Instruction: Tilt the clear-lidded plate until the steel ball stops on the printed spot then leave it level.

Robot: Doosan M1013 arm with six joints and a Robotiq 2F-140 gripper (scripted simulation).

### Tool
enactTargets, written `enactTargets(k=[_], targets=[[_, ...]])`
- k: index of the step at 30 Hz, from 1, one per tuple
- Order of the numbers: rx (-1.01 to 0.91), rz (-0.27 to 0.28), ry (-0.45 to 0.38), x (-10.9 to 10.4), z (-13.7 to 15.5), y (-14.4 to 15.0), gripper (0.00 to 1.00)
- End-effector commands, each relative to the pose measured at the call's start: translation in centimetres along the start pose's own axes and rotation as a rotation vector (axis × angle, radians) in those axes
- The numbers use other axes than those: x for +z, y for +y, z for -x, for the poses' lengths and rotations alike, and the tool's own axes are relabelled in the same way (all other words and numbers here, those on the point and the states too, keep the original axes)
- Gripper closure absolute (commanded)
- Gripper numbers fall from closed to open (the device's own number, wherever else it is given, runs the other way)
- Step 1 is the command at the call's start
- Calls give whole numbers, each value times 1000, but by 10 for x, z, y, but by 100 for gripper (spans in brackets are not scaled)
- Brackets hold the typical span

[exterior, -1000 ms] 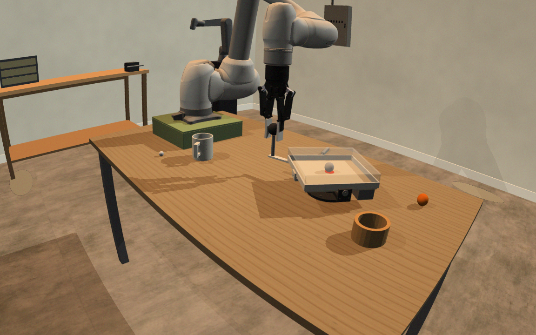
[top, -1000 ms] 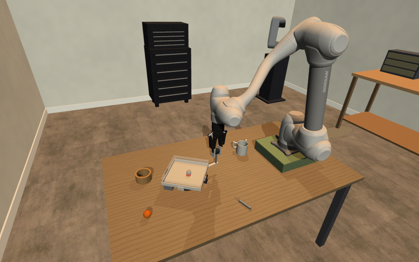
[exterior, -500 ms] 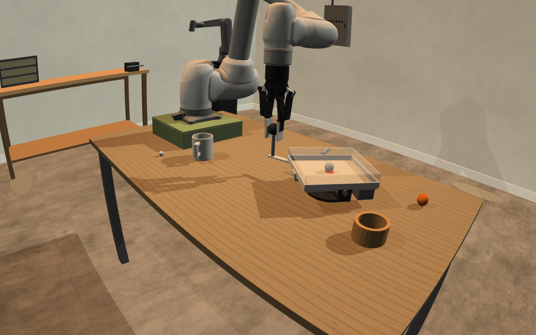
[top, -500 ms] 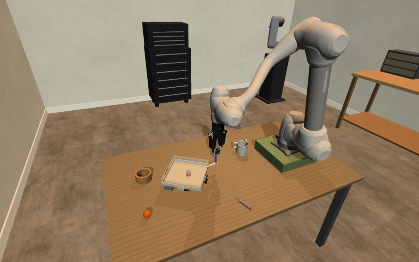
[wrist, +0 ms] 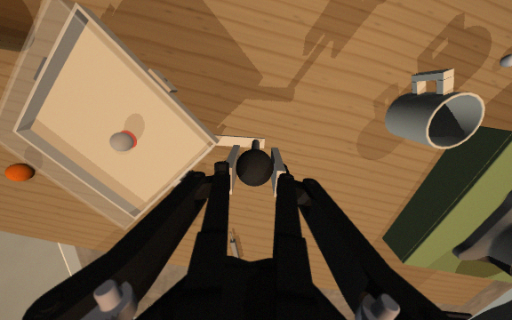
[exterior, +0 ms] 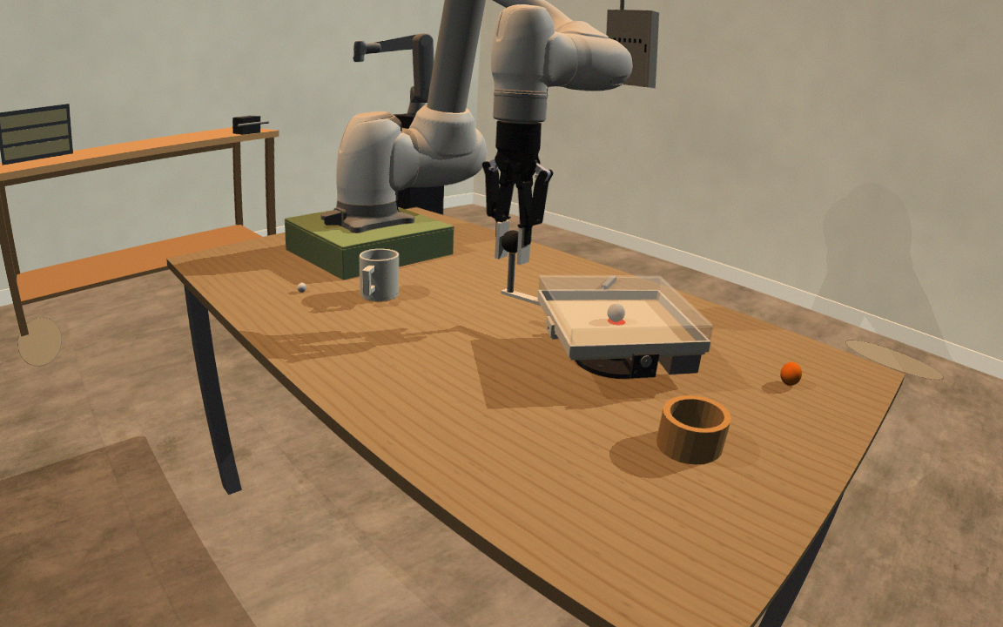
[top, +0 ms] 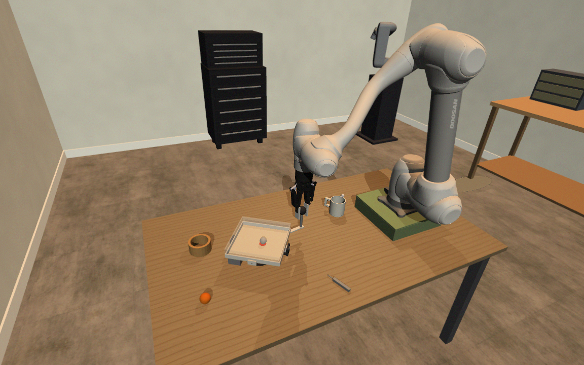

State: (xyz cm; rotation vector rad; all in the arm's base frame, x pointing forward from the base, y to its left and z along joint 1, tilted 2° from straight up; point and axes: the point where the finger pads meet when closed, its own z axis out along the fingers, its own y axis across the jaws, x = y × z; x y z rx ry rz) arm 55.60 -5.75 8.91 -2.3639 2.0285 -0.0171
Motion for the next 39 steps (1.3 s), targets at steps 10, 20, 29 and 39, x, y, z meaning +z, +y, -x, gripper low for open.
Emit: enactTargets(k=[10, 20, 29, 39], targets=[[0, 0, 0, 0, 0, 0, 64], [0, 0, 0, 0, 0, 0, 64], [0, 0, 0, 0, 0, 0, 64], [0, 0, 0, 0, 0, 0, 64]])
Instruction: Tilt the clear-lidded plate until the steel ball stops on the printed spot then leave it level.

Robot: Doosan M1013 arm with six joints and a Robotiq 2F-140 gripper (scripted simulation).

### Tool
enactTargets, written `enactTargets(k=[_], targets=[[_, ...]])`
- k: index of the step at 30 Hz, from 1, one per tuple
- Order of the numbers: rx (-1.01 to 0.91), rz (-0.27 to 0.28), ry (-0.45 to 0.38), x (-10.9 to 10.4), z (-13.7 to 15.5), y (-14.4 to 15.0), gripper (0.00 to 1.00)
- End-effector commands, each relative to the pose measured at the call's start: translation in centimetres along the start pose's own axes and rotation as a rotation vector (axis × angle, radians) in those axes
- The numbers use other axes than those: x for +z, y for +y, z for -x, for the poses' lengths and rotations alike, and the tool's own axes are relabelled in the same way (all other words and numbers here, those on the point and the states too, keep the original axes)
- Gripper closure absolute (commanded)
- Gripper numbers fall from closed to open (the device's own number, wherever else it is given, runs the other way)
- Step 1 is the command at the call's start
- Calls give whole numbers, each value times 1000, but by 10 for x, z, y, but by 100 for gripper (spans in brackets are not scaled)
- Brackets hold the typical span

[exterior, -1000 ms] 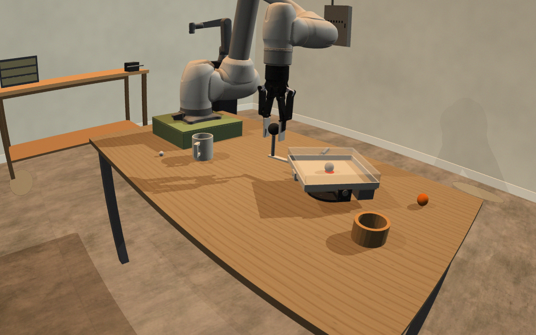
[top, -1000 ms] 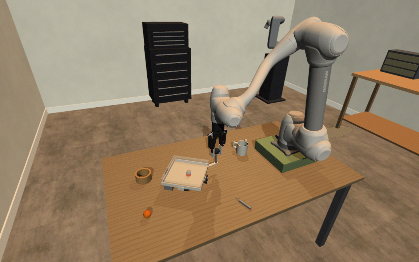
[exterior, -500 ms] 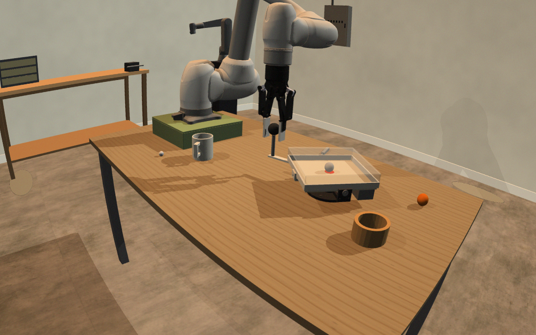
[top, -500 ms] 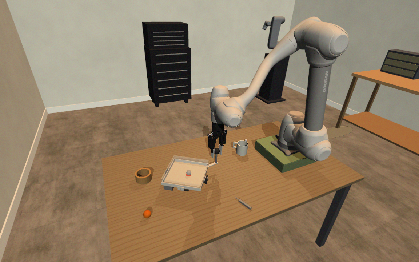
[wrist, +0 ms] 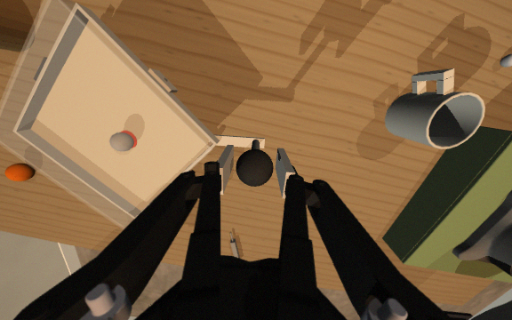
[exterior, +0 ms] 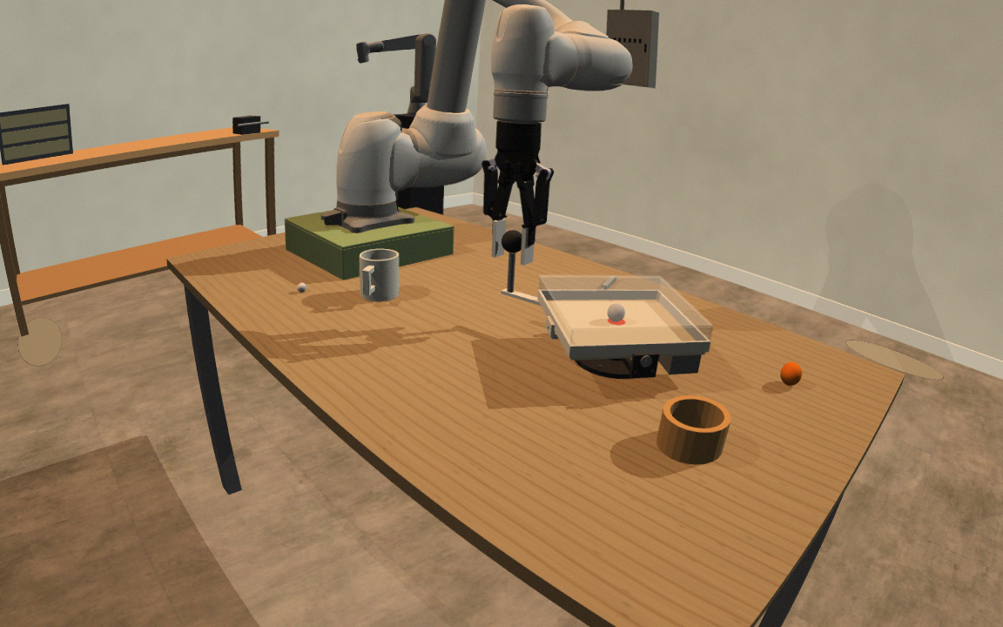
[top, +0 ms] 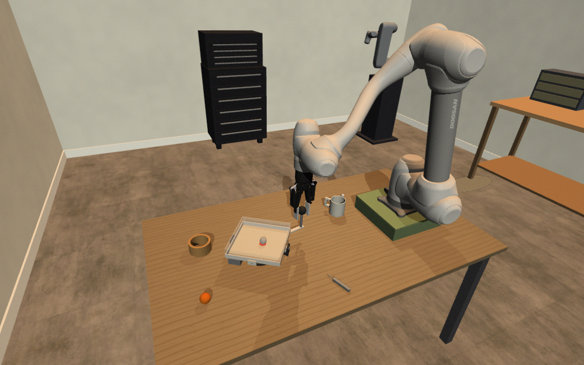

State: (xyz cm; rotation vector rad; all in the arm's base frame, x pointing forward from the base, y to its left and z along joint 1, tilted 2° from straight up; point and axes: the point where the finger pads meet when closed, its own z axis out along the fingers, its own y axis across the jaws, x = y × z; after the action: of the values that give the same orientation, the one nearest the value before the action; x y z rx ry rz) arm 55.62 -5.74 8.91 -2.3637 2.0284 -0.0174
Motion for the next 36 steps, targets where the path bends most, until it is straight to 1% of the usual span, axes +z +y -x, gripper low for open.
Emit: enactTargets(k=[1, 12, 24, 36], targets=[[0, 0, 0, 0, 0, 0, 64], [0, 0, 0, -2, 0, 0, 64], [0, 0, 0, -11, 0, 0, 64], [0, 0, 0, -31, 0, 0, 64]])
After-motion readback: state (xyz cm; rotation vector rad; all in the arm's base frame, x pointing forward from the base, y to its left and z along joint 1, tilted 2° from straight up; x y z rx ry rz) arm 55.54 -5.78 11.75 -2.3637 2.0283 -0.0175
